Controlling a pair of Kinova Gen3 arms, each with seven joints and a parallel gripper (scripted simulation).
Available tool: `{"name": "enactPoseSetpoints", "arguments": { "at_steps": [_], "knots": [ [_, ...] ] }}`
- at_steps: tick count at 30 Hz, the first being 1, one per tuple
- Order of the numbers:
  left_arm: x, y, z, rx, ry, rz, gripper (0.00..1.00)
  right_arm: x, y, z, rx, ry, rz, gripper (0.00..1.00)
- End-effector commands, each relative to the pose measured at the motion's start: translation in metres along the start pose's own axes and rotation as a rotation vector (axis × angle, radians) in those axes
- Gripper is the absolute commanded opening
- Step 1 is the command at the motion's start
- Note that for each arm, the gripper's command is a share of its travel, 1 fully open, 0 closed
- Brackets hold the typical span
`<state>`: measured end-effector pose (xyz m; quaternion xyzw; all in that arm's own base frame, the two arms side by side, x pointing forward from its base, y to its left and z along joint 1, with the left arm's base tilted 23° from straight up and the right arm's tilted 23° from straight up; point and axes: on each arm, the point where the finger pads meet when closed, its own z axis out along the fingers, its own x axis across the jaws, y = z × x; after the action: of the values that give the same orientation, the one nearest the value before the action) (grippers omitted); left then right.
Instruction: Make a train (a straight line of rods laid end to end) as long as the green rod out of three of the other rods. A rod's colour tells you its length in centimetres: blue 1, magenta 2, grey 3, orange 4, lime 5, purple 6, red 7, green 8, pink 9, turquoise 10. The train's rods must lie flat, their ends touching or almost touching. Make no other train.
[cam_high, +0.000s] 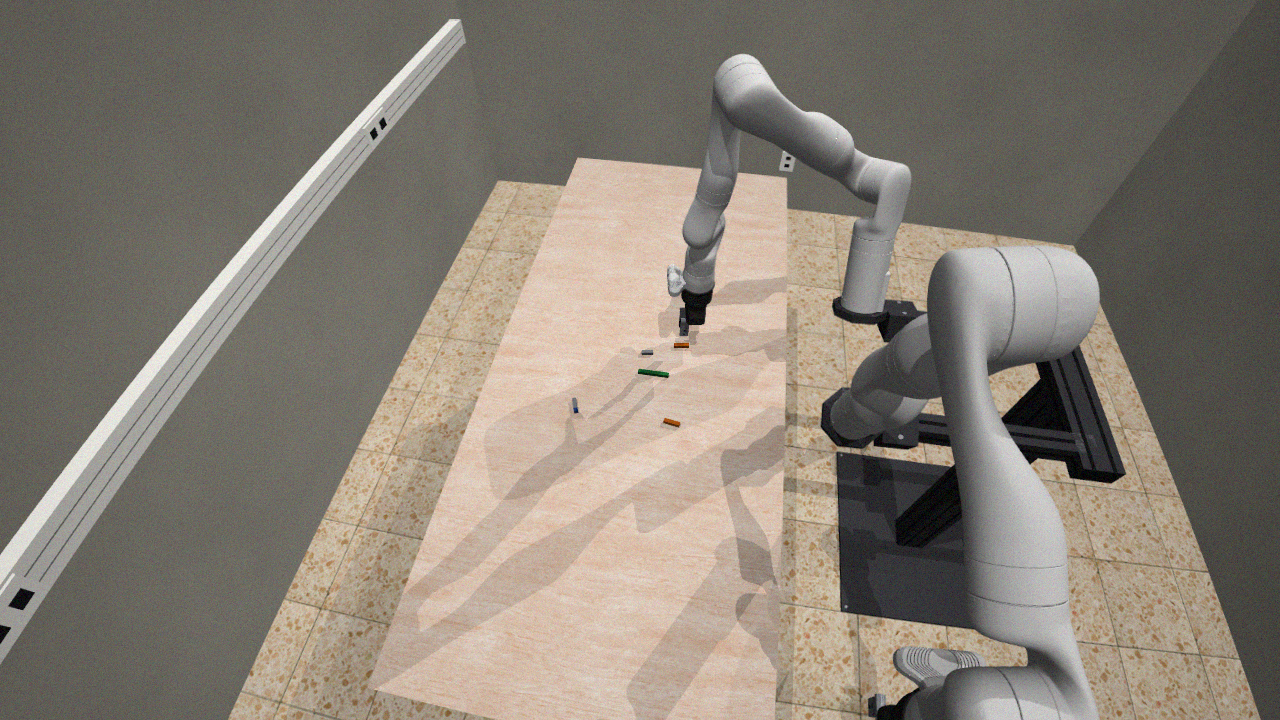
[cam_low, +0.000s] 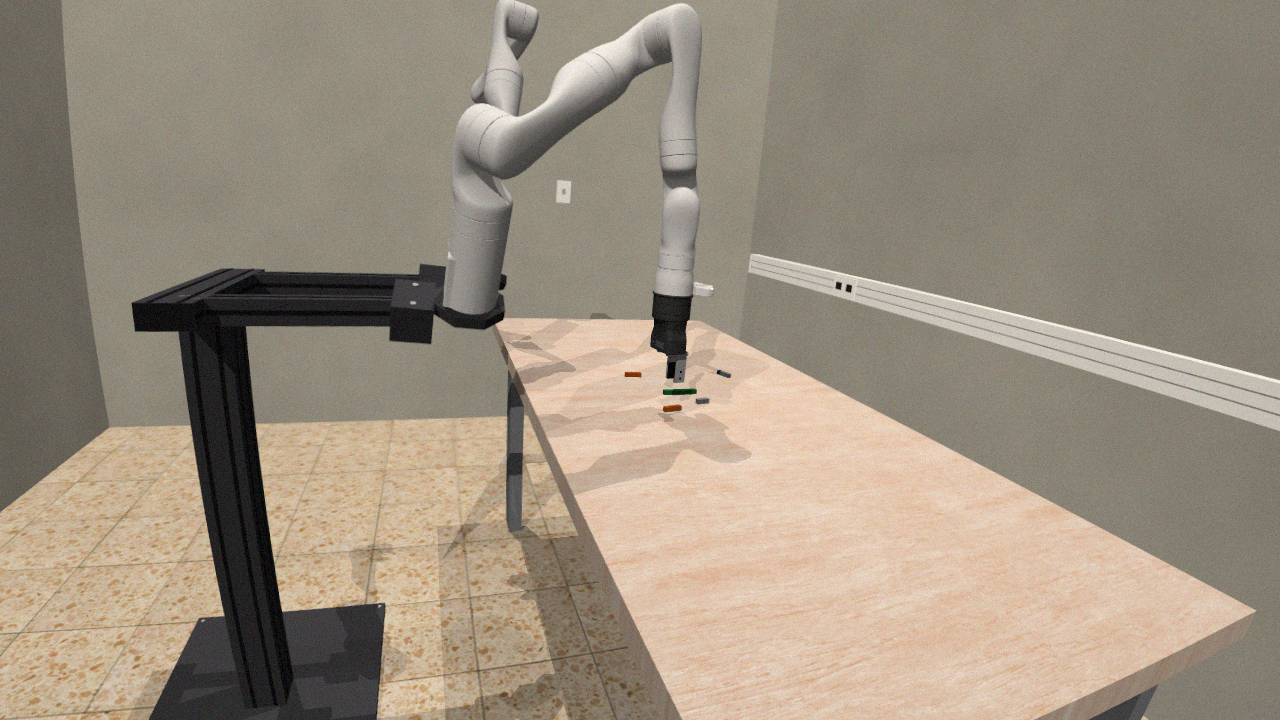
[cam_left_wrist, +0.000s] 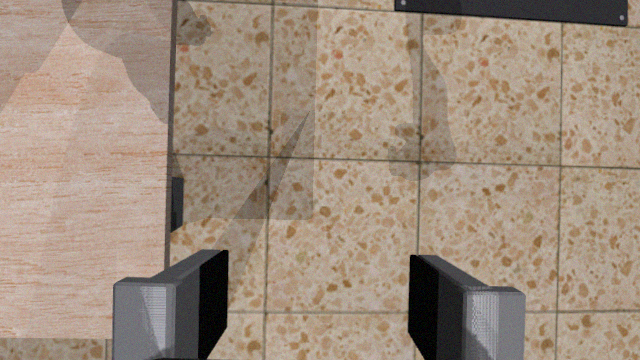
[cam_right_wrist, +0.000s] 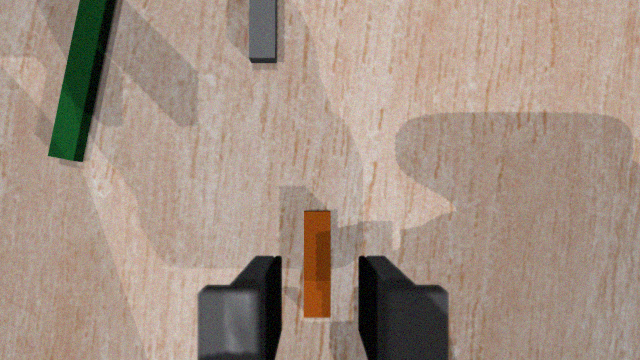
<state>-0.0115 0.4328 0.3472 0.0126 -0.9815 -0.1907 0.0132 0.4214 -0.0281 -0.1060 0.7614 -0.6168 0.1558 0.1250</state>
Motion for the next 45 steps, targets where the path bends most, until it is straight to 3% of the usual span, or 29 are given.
{"name": "enactPoseSetpoints", "arguments": {
  "at_steps": [1,27,45],
  "knots": [
    [0.000,0.000,-0.001,-0.002,0.000,0.000,1.00,0.000,-0.001,0.002,0.001,-0.001,0.000,0.54],
    [0.000,0.000,-0.001,-0.002,0.000,0.000,1.00,-0.001,-0.002,0.035,0.001,-0.001,0.000,0.54],
    [0.000,0.000,-0.001,-0.002,0.000,0.000,1.00,-0.001,-0.002,0.048,0.001,-0.001,0.000,0.54]
  ]
}}
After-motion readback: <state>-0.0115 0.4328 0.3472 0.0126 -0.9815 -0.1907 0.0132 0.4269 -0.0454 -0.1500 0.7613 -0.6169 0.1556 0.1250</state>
